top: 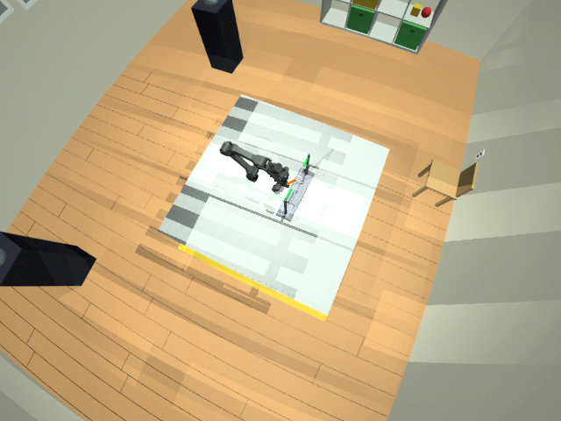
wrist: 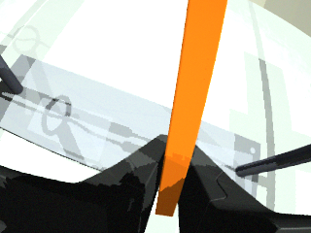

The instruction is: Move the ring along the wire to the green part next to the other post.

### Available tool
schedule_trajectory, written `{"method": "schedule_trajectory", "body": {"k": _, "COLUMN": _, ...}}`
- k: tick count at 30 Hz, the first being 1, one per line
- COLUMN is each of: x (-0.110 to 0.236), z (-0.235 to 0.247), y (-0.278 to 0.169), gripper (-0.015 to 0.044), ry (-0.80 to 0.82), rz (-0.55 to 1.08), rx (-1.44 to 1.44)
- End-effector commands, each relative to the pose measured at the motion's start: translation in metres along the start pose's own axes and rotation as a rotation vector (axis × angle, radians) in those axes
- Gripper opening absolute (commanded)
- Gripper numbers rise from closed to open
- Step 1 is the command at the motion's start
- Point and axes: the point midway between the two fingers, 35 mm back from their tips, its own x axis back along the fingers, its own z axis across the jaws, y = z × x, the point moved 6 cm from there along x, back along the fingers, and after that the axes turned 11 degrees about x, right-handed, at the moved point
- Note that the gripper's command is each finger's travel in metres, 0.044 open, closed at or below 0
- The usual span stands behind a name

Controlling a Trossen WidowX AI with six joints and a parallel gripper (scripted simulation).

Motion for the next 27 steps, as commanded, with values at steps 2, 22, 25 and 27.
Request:
{"method": "schedule_trajectory", "body": {"k": 2, "x": 0.0, "z": 0.013, "y": 0.002, "gripper": -0.015, "ry": 0.066, "rz": -0.015, "rx": -0.085}}
{"method": "schedule_trajectory", "body": {"k": 22, "x": -0.001, "z": 0.062, "y": 0.021, "gripper": -0.015, "ry": 0.223, "rz": -0.146, "rx": -0.426}}
{"method": "schedule_trajectory", "body": {"k": 25, "x": 0.001, "z": 0.066, "y": 0.024, "gripper": -0.015, "ry": 0.225, "rz": -0.146, "rx": -0.442}}
{"method": "schedule_trajectory", "body": {"k": 27, "x": 0.002, "z": 0.068, "y": 0.026, "gripper": -0.015, "ry": 0.22, "rz": -0.146, "rx": -0.443}}
